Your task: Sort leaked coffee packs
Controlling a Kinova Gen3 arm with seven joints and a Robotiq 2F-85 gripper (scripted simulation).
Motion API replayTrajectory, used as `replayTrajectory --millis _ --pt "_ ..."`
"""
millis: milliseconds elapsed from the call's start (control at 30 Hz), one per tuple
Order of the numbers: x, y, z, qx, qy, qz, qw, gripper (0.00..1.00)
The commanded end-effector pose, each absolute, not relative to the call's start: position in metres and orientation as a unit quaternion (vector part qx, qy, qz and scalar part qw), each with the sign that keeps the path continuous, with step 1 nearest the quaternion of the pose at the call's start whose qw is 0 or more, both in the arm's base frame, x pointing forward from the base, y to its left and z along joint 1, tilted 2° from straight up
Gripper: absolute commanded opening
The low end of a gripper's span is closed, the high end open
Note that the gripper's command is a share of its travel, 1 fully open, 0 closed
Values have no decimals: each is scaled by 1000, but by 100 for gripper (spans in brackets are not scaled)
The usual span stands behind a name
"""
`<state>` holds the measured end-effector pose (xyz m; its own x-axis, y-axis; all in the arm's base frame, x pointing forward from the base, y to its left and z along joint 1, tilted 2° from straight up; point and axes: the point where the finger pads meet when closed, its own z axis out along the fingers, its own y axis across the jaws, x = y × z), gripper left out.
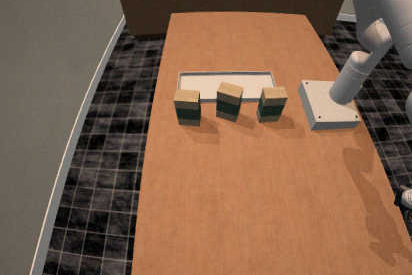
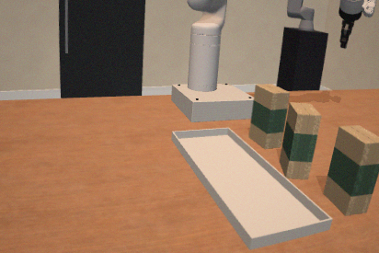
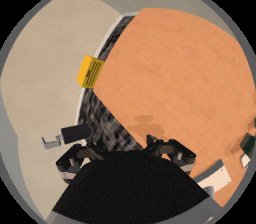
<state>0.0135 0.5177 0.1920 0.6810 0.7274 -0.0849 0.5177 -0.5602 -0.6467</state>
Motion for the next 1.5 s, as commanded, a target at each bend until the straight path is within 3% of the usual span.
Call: replayTrajectory --millis 0,733,1033,1100,1300,1467 --pt "14 518 193 -866 -360 173 302 100" --pt "28 511 189 -872 -355 165 296 100" --pt "151 431 161 -921 -300 93 230 100" --pt "151 431 161 -921 -300 93 230 100" --pt "238 330 145 -957 -236 48 159 100" --pt "275 260 139 -975 -191 29 114 100"
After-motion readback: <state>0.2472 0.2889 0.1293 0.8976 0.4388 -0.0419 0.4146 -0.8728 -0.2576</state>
